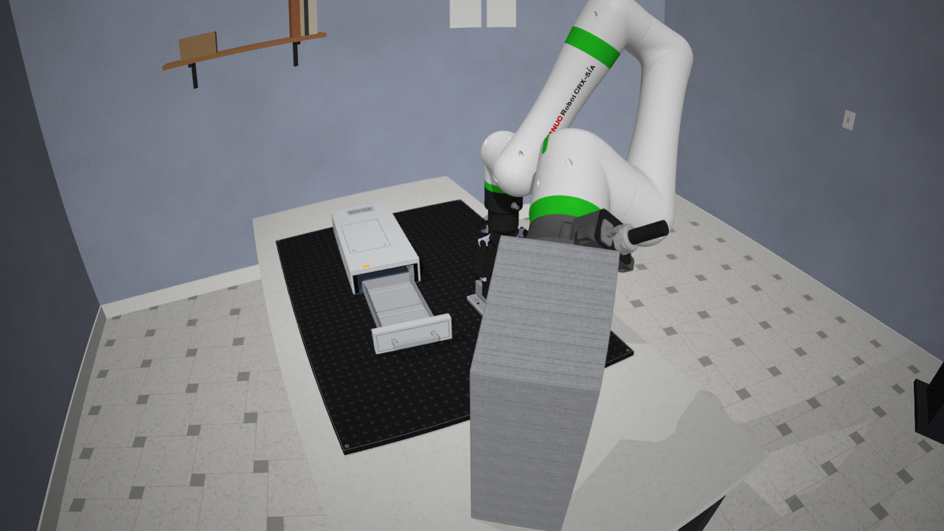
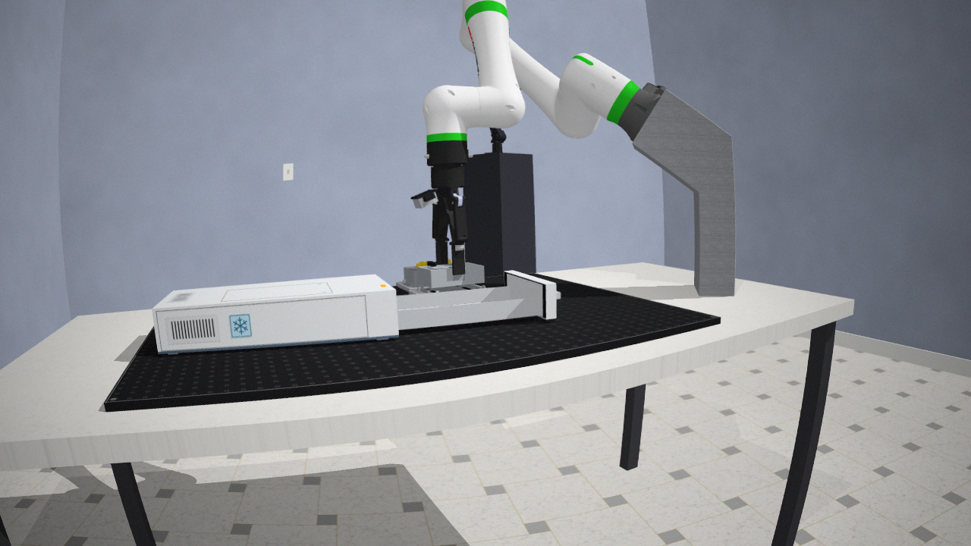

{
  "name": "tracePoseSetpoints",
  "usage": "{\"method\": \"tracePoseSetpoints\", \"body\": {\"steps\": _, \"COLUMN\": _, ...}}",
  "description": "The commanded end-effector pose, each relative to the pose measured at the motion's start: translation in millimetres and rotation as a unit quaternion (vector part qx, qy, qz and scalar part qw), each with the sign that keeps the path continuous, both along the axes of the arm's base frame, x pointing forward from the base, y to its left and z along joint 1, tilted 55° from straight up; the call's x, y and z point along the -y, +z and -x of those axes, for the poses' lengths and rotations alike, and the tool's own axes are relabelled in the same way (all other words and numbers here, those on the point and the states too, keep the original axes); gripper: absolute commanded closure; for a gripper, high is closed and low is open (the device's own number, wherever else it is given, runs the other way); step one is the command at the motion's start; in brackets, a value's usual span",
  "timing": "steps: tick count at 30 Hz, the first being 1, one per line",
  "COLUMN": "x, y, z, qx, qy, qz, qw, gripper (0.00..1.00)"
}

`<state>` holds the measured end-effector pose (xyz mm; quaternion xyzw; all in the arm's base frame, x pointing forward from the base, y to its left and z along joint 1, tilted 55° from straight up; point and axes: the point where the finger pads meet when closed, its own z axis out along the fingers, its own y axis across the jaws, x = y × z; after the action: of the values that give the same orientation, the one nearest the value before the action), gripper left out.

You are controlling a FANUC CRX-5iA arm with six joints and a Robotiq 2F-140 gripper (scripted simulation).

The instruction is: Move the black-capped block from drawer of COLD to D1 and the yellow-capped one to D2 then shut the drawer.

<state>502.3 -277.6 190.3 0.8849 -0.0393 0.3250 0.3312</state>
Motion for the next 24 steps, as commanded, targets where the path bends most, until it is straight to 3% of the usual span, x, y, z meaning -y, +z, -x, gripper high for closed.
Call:
{"method": "tracePoseSetpoints", "body": {"steps": 1, "x": -0.1, "y": 0.5, "z": -0.4, "qx": 0.001, "qy": 0.000, "qz": 0.000, "qw": 1.000, "gripper": 0.90}}
{"method": "tracePoseSetpoints", "body": {"steps": 24, "x": 2.1, "y": -1.5, "z": -2.3, "qx": 0.001, "qy": 0.000, "qz": 0.000, "qw": 1.000, "gripper": 0.90}}
